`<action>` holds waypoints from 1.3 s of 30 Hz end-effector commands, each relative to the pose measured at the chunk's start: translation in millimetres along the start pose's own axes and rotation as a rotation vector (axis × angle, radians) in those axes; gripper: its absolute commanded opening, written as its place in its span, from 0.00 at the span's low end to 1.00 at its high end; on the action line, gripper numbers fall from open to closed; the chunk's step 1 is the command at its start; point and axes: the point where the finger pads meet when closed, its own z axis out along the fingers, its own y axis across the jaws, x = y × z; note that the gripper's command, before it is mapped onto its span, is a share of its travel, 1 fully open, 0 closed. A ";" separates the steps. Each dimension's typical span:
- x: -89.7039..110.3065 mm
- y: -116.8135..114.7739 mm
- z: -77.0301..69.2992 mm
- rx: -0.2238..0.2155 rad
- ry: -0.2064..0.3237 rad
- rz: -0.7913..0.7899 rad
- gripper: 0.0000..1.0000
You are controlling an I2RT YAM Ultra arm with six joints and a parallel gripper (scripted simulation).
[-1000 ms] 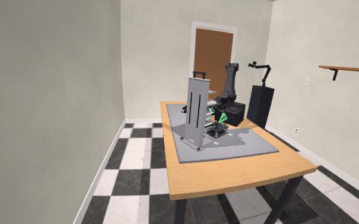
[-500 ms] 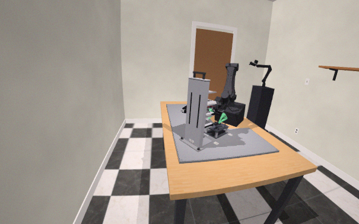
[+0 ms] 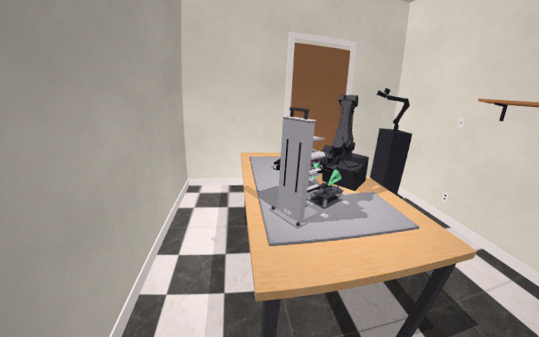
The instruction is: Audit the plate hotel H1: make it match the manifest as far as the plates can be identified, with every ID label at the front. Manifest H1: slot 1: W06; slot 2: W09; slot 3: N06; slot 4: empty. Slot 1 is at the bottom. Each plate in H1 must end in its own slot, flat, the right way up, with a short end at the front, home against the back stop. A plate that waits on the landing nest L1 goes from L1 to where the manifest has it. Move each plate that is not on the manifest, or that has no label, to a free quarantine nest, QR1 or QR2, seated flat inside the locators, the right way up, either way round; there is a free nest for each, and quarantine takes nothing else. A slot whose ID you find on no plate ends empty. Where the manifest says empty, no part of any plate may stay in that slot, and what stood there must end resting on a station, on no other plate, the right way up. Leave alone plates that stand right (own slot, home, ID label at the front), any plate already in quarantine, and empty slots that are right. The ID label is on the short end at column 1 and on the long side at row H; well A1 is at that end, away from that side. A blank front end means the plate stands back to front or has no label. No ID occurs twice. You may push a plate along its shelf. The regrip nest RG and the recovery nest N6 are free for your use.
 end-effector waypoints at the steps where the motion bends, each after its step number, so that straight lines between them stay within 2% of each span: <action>1: -8.3 2.6 -0.7 -0.008 -0.019 0.003 1.00; 9: -8.3 2.6 -0.7 -0.008 -0.019 0.003 1.00; 10: -20.2 9.2 -5.1 -0.027 -0.049 0.007 1.00; 11: -1.9 4.3 -7.4 -0.017 -0.018 -0.001 1.00; 24: 9.0 3.5 -20.0 -0.014 -0.028 0.008 1.00; 27: 13.5 3.2 -23.4 -0.013 -0.025 0.006 1.00; 28: 18.8 1.8 -25.0 -0.007 -0.004 -0.001 1.00; 30: 18.8 1.8 -25.0 -0.007 -0.004 -0.001 1.00; 31: 11.5 0.9 -25.4 -0.004 -0.018 0.008 1.00; 32: 19.1 1.3 -28.1 -0.006 -0.004 0.000 1.00; 39: 20.0 1.4 -39.6 -0.007 -0.004 -0.001 1.00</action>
